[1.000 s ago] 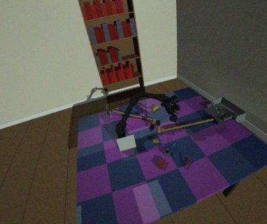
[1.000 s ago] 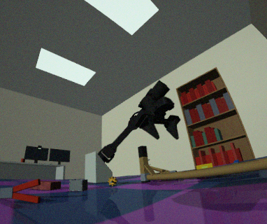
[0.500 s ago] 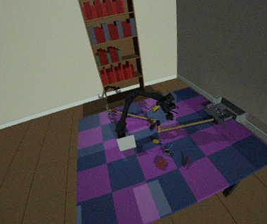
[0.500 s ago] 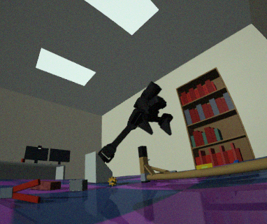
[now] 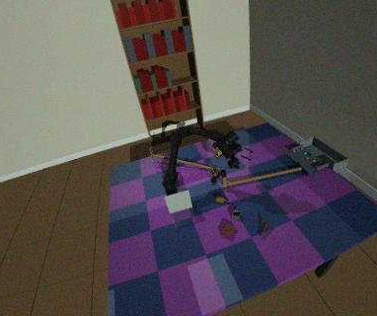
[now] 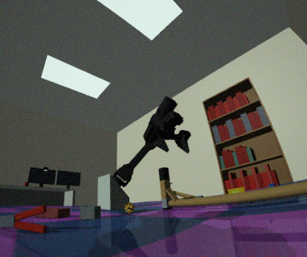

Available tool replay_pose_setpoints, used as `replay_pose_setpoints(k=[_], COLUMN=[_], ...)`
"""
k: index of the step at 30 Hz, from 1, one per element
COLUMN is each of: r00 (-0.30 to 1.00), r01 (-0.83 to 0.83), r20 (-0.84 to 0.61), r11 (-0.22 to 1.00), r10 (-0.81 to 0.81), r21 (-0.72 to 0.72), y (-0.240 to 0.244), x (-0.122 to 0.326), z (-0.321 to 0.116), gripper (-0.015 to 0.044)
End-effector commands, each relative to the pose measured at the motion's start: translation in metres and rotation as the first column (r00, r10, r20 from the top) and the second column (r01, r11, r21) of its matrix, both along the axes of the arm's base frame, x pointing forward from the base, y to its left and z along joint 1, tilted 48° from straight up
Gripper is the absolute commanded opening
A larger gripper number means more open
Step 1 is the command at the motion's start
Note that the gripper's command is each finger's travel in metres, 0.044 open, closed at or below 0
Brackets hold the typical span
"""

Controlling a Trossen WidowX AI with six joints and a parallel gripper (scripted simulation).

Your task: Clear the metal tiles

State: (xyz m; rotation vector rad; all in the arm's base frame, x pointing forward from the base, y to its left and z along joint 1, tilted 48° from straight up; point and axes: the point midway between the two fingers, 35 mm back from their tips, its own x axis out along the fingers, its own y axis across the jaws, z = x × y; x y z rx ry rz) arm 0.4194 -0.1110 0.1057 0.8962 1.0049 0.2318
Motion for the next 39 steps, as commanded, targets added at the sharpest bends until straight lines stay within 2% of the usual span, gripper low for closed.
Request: replay_pose_setpoints(k=[1,39], r00=[1.0,0.99], r01=[0.005,0.084], r20=[0.015,0.118], r11=[1.0,0.995], r10=[-0.005,-0.078], r21=[-0.002,-0.045], y=[0.0,0.014], x=[-0.01,-0.103], z=[0.004,0.011], gripper=[0.044,0.044])
